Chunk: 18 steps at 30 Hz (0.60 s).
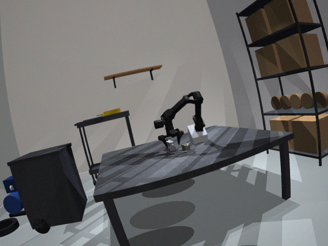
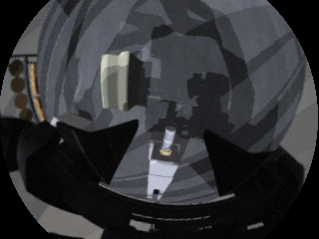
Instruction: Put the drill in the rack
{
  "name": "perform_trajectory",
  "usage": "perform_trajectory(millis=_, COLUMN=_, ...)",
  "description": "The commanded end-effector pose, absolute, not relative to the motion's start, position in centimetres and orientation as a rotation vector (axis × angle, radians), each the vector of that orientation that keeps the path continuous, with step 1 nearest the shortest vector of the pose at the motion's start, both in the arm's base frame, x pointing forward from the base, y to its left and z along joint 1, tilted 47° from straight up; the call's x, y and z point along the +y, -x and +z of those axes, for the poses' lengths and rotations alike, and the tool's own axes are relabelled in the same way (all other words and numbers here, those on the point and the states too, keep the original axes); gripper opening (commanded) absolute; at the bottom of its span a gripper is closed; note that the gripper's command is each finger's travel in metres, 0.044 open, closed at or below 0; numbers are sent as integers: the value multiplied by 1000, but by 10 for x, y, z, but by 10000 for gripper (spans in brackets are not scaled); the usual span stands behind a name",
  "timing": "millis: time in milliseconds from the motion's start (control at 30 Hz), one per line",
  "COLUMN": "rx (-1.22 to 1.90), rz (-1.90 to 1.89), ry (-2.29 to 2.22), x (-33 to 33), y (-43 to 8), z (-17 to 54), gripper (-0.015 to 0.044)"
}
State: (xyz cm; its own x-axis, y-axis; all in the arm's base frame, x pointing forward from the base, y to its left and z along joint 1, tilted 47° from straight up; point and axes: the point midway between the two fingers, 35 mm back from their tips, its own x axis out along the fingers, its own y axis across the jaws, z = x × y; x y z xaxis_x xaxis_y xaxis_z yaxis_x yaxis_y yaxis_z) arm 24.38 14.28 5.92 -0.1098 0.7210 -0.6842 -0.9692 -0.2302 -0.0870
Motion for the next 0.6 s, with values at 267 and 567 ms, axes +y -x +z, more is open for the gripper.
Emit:
perform_trajectory(millis=267, rx=463, rz=1678, ry=720, x=154, y=-240, z=41, gripper=440)
perform_trajectory(millis=567, rx=459, rz=1676, ry=730, x=155, y=-241, z=40, gripper=361)
